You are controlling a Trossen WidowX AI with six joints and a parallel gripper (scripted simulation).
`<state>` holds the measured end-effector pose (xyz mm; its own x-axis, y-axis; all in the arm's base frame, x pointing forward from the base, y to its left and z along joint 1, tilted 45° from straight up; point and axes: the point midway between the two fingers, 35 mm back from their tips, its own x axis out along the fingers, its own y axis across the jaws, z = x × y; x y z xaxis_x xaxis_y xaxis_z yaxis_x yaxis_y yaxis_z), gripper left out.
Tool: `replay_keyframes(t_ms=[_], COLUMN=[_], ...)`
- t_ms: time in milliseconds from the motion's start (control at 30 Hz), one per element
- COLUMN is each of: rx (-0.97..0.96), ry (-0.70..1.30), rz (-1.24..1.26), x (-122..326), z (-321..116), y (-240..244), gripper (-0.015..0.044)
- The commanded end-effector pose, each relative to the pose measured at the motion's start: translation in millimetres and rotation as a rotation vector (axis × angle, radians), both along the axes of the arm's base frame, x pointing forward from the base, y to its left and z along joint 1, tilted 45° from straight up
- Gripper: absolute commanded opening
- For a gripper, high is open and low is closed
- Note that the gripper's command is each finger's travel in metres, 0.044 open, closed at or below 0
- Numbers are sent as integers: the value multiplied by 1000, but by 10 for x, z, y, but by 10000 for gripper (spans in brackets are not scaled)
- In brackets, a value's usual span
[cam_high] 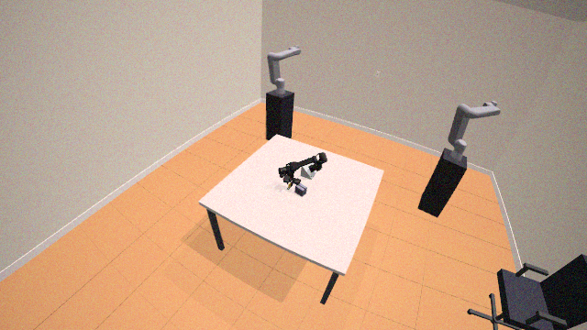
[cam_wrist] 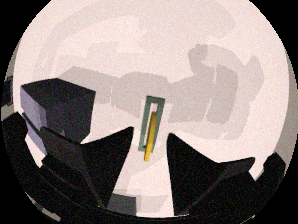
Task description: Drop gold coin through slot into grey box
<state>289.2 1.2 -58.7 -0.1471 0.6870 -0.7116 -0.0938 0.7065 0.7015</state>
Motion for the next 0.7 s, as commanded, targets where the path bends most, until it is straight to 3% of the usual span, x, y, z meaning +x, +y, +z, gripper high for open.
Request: replay_keyframes(t_ms=[0,167,367,667], rx=[3,4,4,4], ry=[6,6,6,6], rz=[-6,-5,-5,-5], x=[-28,-42,-42,-42], z=[-52,-88,-88,-88], y=[57,95,95,95], gripper=[161,161,3,0])
